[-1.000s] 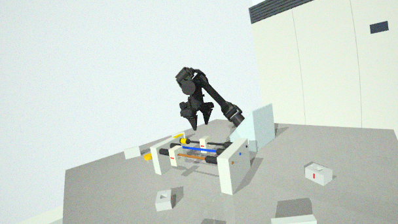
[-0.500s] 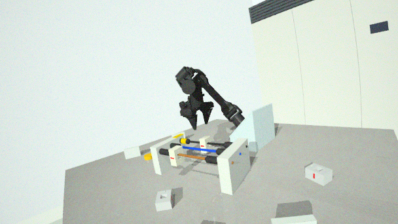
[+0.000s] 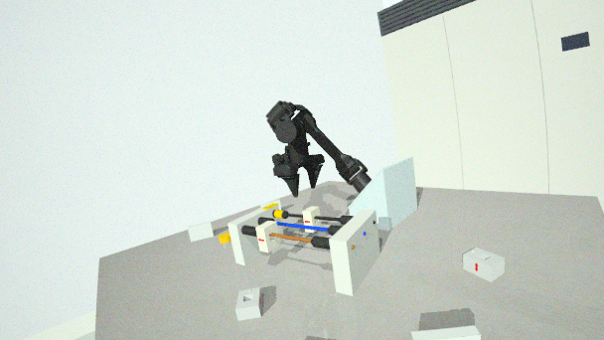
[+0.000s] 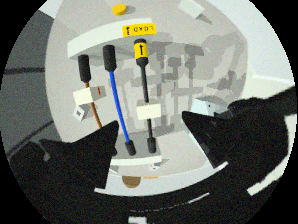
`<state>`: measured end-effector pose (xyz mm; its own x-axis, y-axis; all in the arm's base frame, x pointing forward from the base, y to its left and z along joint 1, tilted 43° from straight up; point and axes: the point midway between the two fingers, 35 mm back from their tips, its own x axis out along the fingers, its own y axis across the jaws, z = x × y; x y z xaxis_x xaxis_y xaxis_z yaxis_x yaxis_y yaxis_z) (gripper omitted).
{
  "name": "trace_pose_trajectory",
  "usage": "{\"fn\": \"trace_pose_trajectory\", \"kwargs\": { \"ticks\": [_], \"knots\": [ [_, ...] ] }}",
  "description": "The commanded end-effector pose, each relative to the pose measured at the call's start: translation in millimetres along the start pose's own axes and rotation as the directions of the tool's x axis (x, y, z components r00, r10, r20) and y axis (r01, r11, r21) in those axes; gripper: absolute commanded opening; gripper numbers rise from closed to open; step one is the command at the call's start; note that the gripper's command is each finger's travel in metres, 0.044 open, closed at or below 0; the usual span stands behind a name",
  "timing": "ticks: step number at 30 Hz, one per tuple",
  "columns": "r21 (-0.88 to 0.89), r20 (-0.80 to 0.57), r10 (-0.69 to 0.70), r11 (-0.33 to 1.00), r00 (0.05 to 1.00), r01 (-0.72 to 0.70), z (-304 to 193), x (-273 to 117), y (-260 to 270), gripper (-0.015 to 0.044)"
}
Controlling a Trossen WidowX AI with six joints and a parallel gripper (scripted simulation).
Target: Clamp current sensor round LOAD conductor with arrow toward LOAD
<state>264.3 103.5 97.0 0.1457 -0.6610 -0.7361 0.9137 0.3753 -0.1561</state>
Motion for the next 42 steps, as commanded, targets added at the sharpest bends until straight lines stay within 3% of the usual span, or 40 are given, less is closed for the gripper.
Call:
{"fn": "trace_pose_trajectory", "kwargs": {
  "ticks": [1,8,15,22,28,35,42],
  "knots": [
    [0.002,-0.002,-0.002,1.000,1.000,0.002,0,0,-1,0.0440],
    [-0.011,-0.005,-0.003,1.000,1.000,0.002,1,0,0,0.0440],
    [-0.444,-0.214,-0.063,0.895,0.975,-0.040,22,15,-16,0.0440],
    [-0.744,-0.429,-0.049,0.585,0.902,-0.323,43,23,-32,0.0440],
    [-0.780,-0.573,0.023,0.291,0.819,-0.554,59,26,-44,0.0440],
    [-0.762,-0.644,0.096,0.000,0.759,-0.647,71,26,-51,0.0440],
    [-0.713,-0.696,0.191,-0.294,0.692,-0.636,83,24,-59,0.0440]
  ]
}}
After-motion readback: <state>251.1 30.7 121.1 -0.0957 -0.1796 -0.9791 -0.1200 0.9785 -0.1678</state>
